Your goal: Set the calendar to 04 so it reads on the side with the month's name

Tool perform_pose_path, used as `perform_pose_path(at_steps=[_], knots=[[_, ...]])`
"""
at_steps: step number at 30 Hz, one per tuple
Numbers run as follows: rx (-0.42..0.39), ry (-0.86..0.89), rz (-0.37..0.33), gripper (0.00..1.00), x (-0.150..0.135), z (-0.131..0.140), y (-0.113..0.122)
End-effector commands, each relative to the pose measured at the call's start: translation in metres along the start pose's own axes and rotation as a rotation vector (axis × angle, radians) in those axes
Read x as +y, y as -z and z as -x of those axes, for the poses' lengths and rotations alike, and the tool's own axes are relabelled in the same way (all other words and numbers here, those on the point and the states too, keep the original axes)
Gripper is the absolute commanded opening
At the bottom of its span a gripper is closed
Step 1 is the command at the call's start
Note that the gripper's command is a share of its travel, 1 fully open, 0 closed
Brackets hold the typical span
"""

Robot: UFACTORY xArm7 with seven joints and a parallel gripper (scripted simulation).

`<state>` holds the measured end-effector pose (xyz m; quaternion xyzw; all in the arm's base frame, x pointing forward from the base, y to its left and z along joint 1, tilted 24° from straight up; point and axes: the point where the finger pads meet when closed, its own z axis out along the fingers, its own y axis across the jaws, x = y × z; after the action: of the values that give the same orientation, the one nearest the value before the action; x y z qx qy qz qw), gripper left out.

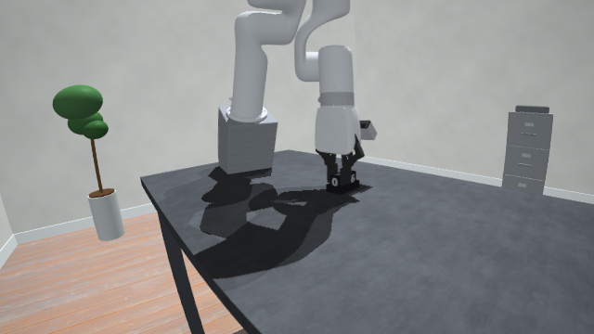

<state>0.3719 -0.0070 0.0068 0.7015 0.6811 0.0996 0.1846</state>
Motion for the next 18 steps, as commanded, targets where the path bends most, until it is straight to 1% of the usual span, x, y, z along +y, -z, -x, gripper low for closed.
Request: perform_pose_path(at_steps=[1, 9, 18], knots=[[0.000, 0.000, 0.002, 0.27, 0.0007, -0.0002, 0.0004], [0.000, 0.001, 0.002, 0.27, 0.0007, -0.0002, 0.0011], [0.000, 0.001, 0.002, 0.27, 0.0006, -0.0002, 0.0090]])
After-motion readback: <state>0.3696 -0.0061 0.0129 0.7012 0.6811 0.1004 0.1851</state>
